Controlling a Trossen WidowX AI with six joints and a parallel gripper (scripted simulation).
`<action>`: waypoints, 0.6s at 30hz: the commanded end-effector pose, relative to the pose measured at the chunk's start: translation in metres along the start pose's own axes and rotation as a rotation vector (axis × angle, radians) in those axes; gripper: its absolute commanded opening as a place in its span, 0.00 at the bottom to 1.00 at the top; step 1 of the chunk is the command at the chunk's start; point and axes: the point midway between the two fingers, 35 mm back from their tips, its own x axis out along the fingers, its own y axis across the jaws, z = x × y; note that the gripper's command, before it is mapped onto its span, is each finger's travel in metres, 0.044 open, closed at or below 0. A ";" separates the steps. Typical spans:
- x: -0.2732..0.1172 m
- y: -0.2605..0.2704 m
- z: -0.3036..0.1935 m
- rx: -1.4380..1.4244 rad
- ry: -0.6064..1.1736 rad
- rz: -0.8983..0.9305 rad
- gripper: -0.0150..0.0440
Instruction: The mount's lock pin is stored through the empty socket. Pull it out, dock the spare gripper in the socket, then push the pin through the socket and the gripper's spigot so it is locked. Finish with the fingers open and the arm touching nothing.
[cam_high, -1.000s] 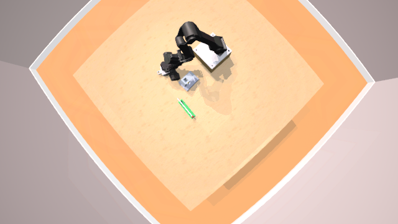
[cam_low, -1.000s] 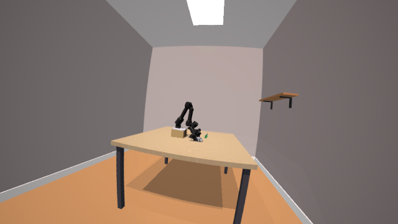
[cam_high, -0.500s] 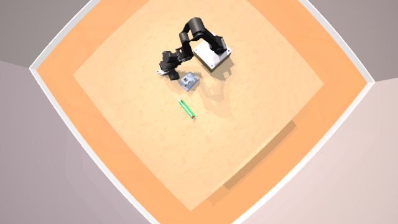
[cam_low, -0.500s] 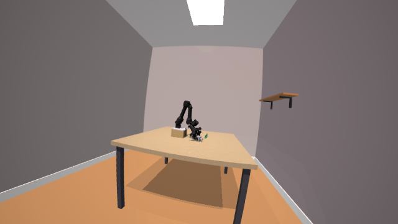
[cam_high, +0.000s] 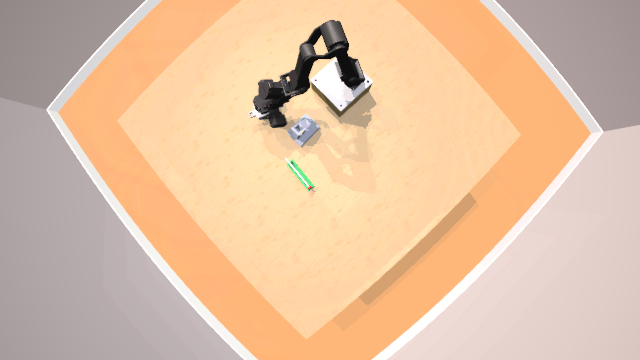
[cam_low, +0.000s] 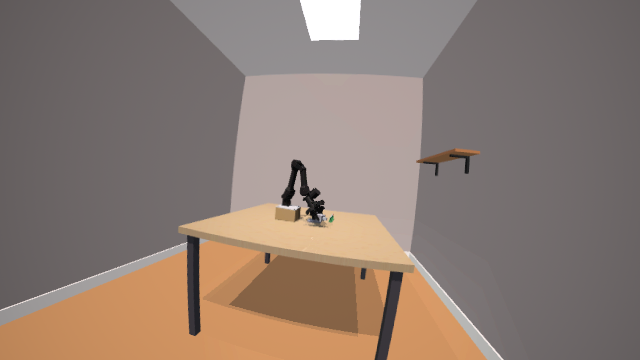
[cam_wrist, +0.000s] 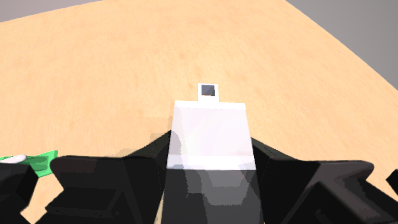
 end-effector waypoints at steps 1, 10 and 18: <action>-0.007 -0.001 0.015 -0.001 -0.028 -0.004 0.25; -0.025 0.000 0.029 -0.001 -0.028 -0.004 0.25; -0.042 0.000 0.039 -0.001 -0.028 -0.004 0.25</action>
